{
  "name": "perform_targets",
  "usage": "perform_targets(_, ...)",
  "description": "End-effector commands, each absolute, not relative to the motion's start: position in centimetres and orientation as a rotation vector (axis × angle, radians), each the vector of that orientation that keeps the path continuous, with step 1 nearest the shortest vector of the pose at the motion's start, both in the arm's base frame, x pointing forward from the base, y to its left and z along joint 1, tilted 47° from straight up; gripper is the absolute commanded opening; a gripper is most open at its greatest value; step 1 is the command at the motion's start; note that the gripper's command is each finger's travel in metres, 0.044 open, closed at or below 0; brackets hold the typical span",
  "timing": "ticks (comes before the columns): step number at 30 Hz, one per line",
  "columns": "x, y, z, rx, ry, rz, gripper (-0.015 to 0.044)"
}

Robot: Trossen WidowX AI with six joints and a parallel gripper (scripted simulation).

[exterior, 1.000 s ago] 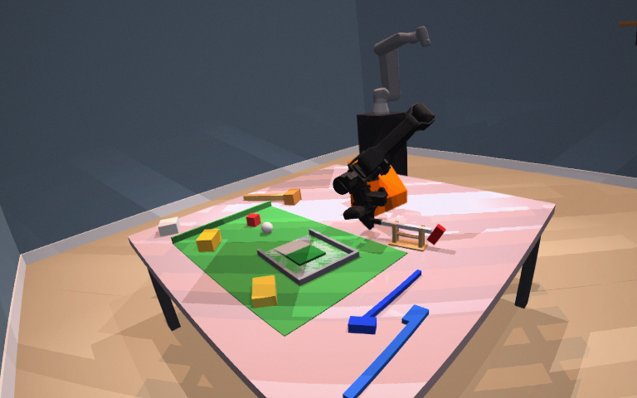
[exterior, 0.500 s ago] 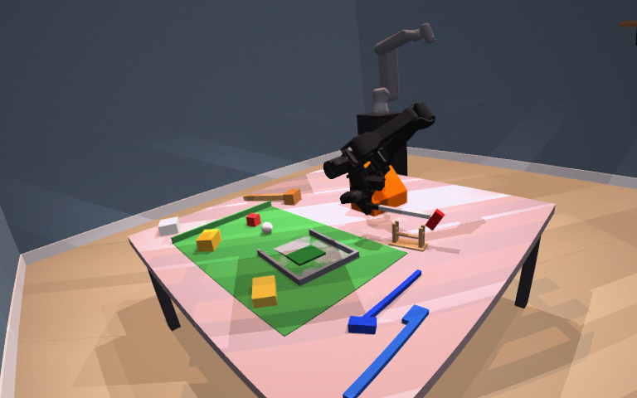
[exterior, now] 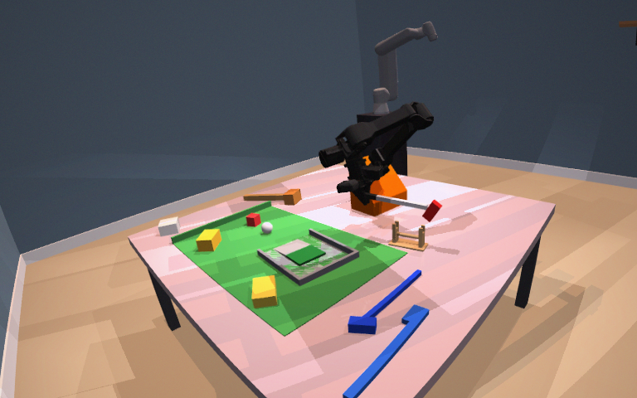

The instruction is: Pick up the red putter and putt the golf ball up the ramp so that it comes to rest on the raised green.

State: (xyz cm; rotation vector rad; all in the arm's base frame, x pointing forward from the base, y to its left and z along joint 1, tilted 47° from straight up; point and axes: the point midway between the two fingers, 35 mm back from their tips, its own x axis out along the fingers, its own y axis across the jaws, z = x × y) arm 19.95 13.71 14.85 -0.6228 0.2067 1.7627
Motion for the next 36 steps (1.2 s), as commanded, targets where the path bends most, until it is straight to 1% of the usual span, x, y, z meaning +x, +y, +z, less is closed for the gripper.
perform_targets(1, 21.5, 12.6, 14.3, -0.58, 0.311, 1.724, 0.0)
perform_targets(18, 27.0, 5.6, 9.9, -0.331, 0.803, 1.511, 0.0)
perform_targets(36, 29.4, -3.4, 4.1, -0.021, 1.241, 1.232, 0.0)
